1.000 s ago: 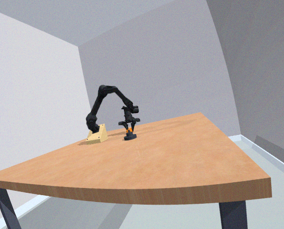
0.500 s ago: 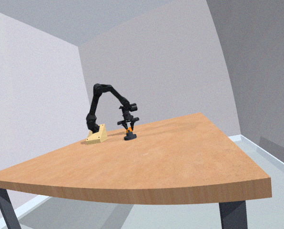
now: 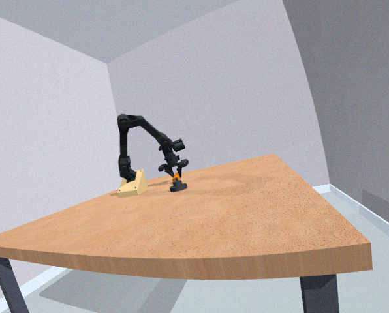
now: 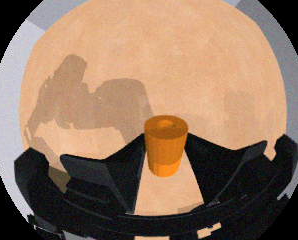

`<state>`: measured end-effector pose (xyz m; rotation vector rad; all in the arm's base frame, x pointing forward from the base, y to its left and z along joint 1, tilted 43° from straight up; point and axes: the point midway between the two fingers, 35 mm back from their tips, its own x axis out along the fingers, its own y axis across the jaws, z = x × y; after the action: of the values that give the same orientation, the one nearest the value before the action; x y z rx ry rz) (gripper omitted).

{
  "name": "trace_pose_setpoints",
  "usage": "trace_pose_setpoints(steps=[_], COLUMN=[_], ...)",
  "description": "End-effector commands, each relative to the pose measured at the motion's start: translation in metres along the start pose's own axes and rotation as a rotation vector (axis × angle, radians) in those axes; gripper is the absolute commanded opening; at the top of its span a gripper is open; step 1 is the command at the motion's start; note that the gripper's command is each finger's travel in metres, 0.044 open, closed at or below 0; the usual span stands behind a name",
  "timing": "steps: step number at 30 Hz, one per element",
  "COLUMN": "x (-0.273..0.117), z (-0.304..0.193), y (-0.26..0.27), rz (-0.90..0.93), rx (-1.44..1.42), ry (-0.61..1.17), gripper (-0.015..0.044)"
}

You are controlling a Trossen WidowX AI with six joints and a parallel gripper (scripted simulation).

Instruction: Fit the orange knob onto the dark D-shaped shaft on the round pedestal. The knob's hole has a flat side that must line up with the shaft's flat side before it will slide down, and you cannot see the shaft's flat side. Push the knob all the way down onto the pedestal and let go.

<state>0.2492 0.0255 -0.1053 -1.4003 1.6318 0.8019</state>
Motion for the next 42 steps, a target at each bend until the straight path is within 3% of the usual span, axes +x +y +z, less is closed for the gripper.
trace_pose_setpoints(steps=[1,42], x=[-0.002,-0.009], z=[-0.004,-0.050], y=[0.001,0.002], rz=[0.002,0.010], rx=[-0.005,-0.007], ry=[-0.063,-0.768], gripper=[0.0179,0.0179])
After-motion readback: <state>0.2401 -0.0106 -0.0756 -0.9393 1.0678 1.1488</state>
